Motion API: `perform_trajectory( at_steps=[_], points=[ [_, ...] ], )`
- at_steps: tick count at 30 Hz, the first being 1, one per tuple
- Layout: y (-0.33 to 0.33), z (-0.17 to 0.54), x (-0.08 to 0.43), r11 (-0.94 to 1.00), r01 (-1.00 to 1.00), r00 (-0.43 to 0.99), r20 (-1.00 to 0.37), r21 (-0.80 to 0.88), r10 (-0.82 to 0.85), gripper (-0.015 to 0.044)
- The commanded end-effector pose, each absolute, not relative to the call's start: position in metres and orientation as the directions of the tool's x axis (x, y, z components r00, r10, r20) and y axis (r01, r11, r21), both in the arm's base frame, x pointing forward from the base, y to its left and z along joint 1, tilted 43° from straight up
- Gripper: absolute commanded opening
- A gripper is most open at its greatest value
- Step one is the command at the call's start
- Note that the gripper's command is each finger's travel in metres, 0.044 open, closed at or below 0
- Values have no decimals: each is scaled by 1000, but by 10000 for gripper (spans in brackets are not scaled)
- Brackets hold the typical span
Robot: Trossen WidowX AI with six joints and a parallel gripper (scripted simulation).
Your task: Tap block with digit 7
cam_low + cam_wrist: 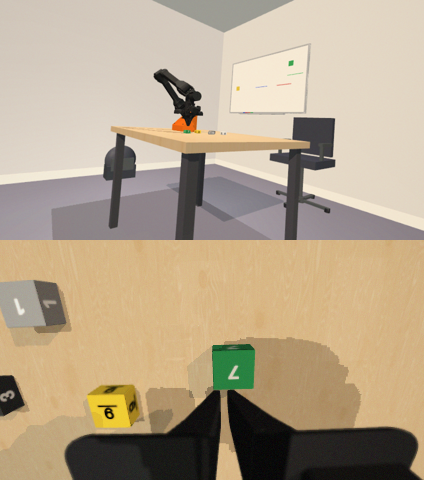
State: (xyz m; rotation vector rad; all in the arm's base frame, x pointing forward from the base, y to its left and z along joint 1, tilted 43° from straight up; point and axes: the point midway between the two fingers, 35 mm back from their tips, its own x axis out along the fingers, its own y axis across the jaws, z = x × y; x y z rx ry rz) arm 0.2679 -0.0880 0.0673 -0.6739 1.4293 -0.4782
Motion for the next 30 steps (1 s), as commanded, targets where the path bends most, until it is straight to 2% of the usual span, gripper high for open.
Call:
perform_trajectory(
  at_steps=[1, 26, 30],
  points=[
    [-90, 65, 268, 727, -96, 99, -733, -680, -673, 20],
    [-109, 45, 270, 726, -96, 99, -732, -681, -674, 20],
    [-90, 65, 268, 727, -95, 99, -733, -680, -673, 20]
  ],
)
